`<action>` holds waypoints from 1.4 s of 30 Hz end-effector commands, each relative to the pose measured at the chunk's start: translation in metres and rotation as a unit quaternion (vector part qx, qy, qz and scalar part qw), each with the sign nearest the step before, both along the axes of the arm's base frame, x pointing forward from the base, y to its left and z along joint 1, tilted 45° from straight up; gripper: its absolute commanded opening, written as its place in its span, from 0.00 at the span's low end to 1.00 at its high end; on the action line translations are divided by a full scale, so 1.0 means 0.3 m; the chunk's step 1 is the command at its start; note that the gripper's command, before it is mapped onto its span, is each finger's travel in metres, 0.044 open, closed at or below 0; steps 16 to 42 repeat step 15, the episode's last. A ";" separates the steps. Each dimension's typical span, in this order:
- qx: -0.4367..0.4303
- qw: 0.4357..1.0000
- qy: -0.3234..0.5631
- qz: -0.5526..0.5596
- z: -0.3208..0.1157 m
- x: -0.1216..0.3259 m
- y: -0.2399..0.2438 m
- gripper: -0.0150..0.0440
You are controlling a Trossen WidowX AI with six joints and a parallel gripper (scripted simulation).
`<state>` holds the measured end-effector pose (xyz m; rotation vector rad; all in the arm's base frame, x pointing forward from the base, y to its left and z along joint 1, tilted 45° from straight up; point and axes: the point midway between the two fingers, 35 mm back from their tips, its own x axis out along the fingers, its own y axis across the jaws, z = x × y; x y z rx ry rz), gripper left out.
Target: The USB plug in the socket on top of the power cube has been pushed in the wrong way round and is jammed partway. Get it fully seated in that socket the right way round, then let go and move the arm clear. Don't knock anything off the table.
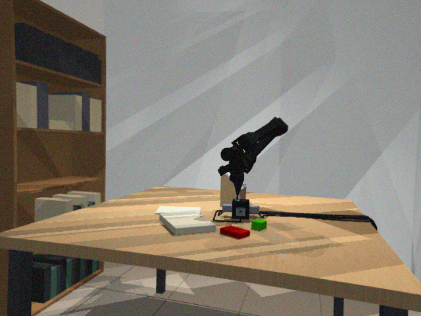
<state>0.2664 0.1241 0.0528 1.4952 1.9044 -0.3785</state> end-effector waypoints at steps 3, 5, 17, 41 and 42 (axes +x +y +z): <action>0.000 1.000 0.000 0.000 0.000 0.000 0.000 0.42; 0.000 1.000 0.000 0.000 0.002 0.000 -0.002 0.42; 0.000 1.000 0.000 0.000 0.026 0.004 -0.026 0.42; 0.000 1.000 0.000 0.000 0.026 0.004 -0.026 0.42; 0.000 1.000 0.000 0.000 0.026 0.004 -0.026 0.42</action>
